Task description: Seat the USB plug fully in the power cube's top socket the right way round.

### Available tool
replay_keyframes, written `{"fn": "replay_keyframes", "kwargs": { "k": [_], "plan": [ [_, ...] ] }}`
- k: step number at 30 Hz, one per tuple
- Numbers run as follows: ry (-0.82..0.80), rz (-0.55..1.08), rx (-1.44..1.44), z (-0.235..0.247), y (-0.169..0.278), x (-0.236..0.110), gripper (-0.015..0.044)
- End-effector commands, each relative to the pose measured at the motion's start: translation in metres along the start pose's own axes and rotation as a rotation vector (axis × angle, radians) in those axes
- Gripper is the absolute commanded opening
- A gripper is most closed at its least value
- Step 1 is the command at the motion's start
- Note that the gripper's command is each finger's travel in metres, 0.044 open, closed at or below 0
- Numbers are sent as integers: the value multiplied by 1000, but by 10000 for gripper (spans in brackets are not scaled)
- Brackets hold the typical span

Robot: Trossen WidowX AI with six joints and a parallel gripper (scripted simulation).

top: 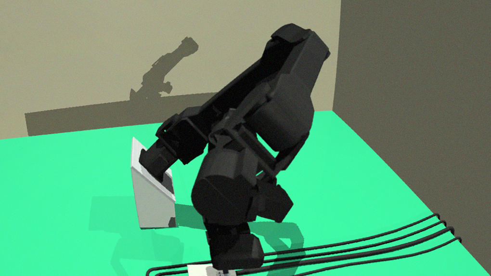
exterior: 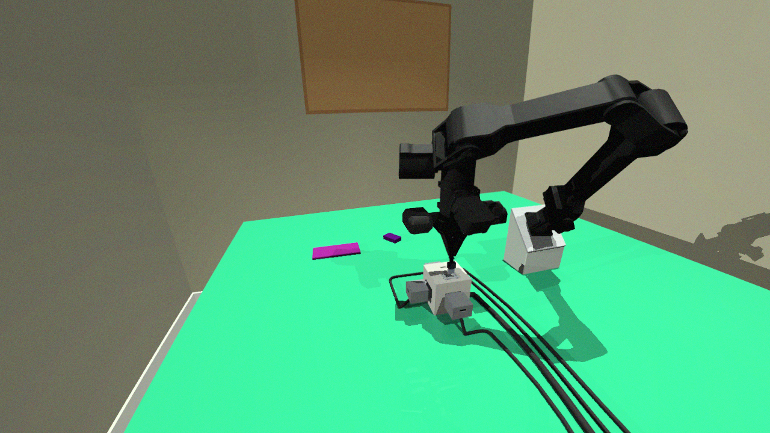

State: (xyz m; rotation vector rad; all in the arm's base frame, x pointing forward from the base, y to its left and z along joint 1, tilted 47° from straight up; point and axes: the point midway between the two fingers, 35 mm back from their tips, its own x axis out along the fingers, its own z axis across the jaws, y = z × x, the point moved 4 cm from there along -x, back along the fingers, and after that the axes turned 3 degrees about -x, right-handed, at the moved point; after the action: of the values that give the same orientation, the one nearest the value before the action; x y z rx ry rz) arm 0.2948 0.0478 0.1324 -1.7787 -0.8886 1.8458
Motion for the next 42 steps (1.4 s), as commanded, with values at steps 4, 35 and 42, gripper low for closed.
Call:
{"fn": "replay_keyframes", "kwargs": {
  "k": [4, 35, 42],
  "plan": [
    [6, 9, 1, 0, -1, -1, 0],
    [5, 17, 6, 0, 0, 3, 0],
    [5, 17, 6, 0, 0, 4, 0]
  ]
}}
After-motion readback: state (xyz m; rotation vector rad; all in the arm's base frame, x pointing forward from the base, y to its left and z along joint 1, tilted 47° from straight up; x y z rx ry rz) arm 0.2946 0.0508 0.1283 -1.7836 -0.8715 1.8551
